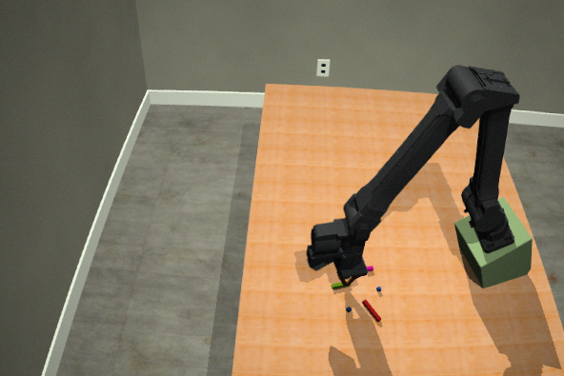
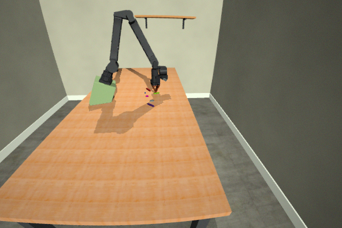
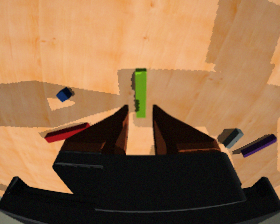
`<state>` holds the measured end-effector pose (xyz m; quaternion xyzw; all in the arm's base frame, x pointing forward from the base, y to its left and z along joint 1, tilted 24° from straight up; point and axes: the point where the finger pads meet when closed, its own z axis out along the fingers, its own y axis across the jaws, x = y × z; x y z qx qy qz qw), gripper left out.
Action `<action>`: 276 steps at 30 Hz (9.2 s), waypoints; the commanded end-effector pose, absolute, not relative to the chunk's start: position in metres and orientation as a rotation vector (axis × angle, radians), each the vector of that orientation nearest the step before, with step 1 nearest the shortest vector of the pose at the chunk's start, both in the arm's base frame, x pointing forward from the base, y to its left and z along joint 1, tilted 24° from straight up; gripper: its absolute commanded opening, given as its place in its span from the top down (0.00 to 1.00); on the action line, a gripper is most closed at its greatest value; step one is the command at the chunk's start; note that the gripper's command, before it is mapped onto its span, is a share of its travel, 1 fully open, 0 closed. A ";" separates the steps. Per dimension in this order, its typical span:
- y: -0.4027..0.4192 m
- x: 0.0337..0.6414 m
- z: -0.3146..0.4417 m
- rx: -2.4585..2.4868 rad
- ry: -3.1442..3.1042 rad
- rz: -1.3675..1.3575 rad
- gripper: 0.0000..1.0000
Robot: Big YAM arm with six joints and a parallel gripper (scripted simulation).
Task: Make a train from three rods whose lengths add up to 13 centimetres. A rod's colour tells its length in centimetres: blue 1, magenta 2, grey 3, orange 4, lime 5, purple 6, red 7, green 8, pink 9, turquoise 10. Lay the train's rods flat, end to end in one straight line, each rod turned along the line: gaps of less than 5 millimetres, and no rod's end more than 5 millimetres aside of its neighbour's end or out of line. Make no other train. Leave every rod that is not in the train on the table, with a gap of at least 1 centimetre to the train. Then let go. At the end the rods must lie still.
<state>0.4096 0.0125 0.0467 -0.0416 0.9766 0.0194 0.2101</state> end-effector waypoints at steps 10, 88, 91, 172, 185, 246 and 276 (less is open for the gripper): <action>0.018 0.409 0.048 -0.124 2.709 0.056 0.77; 0.018 0.425 0.056 -0.126 2.701 0.056 0.77; 0.018 0.425 0.056 -0.126 2.701 0.056 0.77; 0.019 0.432 0.039 -0.124 2.696 0.056 0.77; 0.019 0.432 0.039 -0.125 2.696 0.055 0.96; -0.013 0.367 0.127 -0.072 2.678 0.055 0.96; -0.028 0.349 0.079 -0.001 2.714 0.080 0.96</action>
